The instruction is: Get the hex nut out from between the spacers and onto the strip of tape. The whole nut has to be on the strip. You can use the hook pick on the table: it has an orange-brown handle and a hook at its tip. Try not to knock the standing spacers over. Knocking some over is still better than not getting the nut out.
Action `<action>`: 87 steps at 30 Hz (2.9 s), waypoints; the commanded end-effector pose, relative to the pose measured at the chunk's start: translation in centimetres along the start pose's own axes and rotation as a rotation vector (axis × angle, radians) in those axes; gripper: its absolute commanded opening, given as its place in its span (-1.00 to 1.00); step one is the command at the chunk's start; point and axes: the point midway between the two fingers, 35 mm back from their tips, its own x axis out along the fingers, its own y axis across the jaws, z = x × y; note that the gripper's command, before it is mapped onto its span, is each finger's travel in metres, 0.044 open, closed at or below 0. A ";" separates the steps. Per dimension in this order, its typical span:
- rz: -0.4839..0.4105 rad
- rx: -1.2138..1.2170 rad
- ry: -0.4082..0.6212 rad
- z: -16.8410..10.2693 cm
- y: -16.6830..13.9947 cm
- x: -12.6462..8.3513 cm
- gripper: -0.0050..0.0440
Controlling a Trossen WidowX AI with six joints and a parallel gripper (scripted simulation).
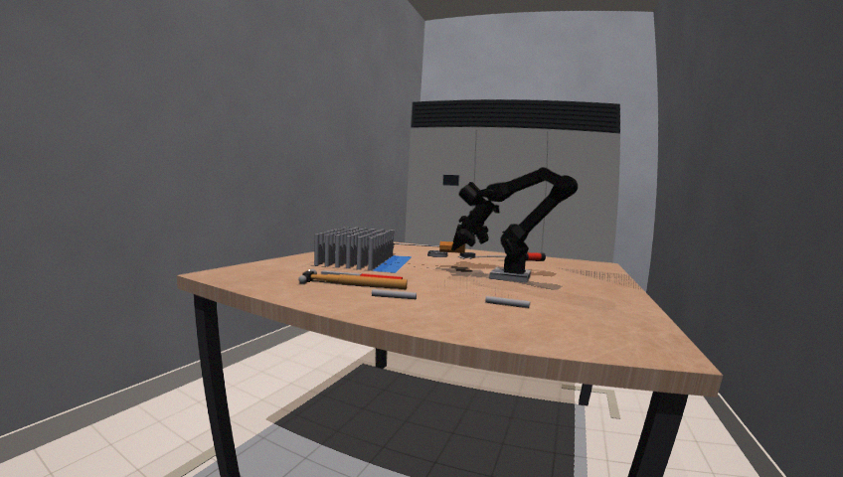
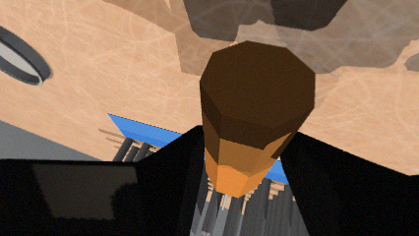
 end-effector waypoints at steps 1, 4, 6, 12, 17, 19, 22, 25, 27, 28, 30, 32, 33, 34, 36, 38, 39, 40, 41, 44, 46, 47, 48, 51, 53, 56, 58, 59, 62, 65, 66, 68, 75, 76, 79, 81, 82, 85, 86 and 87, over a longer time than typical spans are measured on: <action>0.013 -0.008 0.035 -1.9 0.8 -1.6 -1.00; 0.015 -0.005 0.035 -2.7 1.2 -2.6 -1.00; 0.016 -0.004 0.035 -3.2 1.4 -3.3 -1.00; 0.015 -0.004 0.029 -4.4 2.1 -5.3 -1.00; 0.016 -0.003 0.029 -5.0 2.3 -6.3 -1.00; 0.015 -0.004 0.030 -5.4 2.4 -7.1 -1.00; 0.015 -0.003 0.030 -5.9 2.7 -8.1 -1.00; 0.000 -0.014 0.022 -5.7 2.3 -7.6 -1.00; -0.018 -0.034 0.025 -5.7 1.9 -6.9 -1.00; -0.026 -0.047 0.029 -6.0 1.7 -6.9 -1.00; -0.042 -0.080 0.050 -7.0 1.4 -7.1 -1.00; -0.042 -0.080 0.050 -7.0 1.4 -7.1 -1.00; -0.054 -0.098 0.056 -7.4 1.1 -7.1 -1.00; -0.066 -0.115 0.061 -7.8 0.7 -7.1 -1.00; -0.090 -0.151 0.073 -8.5 0.1 -7.0 -1.00; -0.114 -0.186 0.084 -9.2 -0.6 -7.0 -1.00; -0.126 -0.204 0.090 -9.6 -0.9 -7.0 -1.00; -0.138 -0.221 0.096 -9.9 -1.3 -7.0 -1.00; -0.149 -0.239 0.102 -10.3 -1.6 -7.0 -1.00; -0.185 -0.292 0.119 -11.3 -2.8 -7.0 -1.00; -0.209 -0.327 0.131 -12.0 -3.6 -7.0 -1.00; -0.221 -0.345 0.137 -12.3 -4.0 -7.0 -1.00; -0.221 -0.345 0.137 -12.3 -4.0 -7.0 -1.00; -0.244 -0.380 0.148 -12.9 -4.8 -7.1 -1.00; -0.268 -0.416 0.160 -13.5 -5.7 -7.1 -1.00; -0.303 -0.468 0.178 -14.3 -7.1 -7.3 -1.00; -0.327 -0.504 0.190 -14.8 -8.1 -7.4 -1.00; -0.338 -0.521 0.196 -15.1 -8.6 -7.4 -1.00; -0.374 -0.574 0.214 -15.8 -10.1 -7.7 -1.00; -0.397 -0.610 0.226 -16.2 -11.1 -7.8 -1.00; -0.397 -0.610 0.226 -16.2 -11.1 -7.8 -1.00; -0.421 -0.645 0.239 -16.7 -12.2 -8.0 -1.00; -0.503 -0.768 0.282 -17.8 -16.1 -8.9 -1.00; -0.515 -0.785 0.288 -17.9 -16.7 -9.0 -1.00; -0.550 -0.838 0.307 -18.2 -18.4 -9.5 -1.00; -0.573 -0.873 0.320 -18.3 -19.6 -9.8 -1.00; -0.573 -0.873 0.320 -18.3 -19.6 -9.8 -1.00; -0.597 -0.908 0.333 -18.4 -20.8 -10.2 -1.00; -0.608 -0.926 0.339 -18.5 -21.4 -10.4 -1.00; -0.620 -0.943 0.346 -18.5 -22.1 -10.6 -1.00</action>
